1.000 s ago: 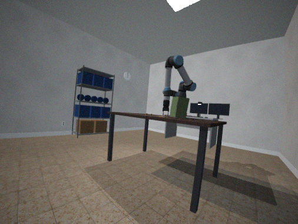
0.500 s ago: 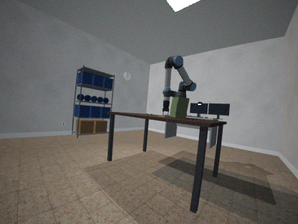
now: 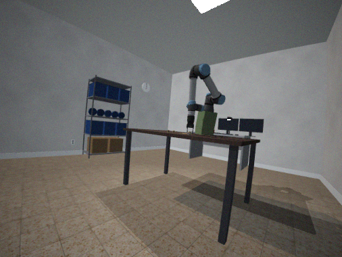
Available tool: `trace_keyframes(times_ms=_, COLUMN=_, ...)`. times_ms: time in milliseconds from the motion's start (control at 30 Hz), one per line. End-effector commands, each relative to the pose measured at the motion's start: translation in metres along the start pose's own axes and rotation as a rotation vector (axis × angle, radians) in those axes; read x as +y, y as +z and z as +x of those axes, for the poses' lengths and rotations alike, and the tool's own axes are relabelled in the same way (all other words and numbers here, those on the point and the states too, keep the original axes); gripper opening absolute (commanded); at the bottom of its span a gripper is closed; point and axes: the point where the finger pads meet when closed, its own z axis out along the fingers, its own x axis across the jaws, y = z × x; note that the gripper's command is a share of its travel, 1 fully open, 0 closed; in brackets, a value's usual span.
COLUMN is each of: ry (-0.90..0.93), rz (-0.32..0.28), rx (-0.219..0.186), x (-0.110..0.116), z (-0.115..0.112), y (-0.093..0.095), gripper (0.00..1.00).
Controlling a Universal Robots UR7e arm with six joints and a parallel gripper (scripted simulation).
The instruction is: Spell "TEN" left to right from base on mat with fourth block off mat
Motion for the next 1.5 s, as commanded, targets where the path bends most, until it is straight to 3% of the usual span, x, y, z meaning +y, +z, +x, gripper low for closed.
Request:
trace_keyframes(times_ms=0, ry=0.000, rz=-0.001, rx=-0.001, x=0.0004, z=-0.0003, y=-0.0003, gripper=1.00)
trace_keyframes(times_ms=267, ry=0.000, rz=-0.001, rx=-0.001, x=0.0004, z=-0.0003, y=-0.0003, gripper=1.00)
trace_keyframes(times_ms=300, ry=0.000, rz=-0.001, rx=-0.001, x=0.0004, z=-0.0003, y=-0.0003, gripper=0.79)
trace_keyframes(times_ms=833, ry=0.000, rz=-0.001, rx=-0.001, x=0.0004, z=-0.0003, y=-0.0003, gripper=0.79)
trace_keyframes(times_ms=867, ry=0.000, rz=-0.001, rx=-0.001, x=0.0004, z=-0.0003, y=-0.0003, gripper=0.49)
trace_keyframes(times_ms=1467, ry=0.000, rz=-0.001, rx=-0.001, x=0.0004, z=-0.0003, y=-0.0003, gripper=0.49)
